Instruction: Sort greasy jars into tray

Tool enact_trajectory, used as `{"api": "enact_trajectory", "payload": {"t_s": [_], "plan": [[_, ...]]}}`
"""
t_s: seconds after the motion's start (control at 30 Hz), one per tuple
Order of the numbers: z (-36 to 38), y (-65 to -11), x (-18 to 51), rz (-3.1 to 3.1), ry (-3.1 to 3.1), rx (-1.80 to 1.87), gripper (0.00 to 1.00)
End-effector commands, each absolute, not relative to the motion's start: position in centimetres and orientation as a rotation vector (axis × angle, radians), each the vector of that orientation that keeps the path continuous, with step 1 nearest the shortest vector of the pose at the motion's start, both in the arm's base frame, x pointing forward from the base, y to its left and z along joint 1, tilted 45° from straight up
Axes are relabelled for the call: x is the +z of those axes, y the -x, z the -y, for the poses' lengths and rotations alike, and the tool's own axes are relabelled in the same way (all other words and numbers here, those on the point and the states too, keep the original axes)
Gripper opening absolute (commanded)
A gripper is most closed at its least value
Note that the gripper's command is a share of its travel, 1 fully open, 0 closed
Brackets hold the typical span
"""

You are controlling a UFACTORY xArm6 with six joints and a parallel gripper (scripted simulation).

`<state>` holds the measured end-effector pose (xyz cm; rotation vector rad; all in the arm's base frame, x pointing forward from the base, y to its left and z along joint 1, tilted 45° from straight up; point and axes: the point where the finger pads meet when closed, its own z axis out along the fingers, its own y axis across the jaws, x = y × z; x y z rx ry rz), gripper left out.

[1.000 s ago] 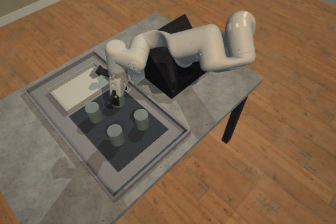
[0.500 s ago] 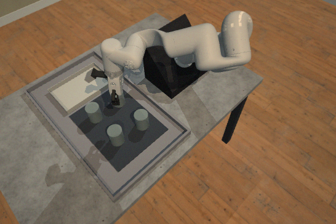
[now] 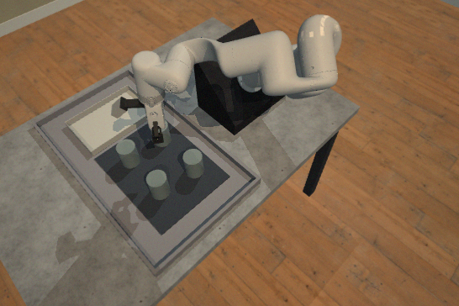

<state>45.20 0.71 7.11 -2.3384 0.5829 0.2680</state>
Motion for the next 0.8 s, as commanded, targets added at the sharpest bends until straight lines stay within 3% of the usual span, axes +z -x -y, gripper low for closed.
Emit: {"api": "enact_trajectory", "payload": {"t_s": [0.0,0.77], "plan": [[-0.24,-45.81,7.11,-0.423,2.355,0.217,1.00],[0.47,-46.74,6.90,-0.099,2.364,0.123,1.00]]}}
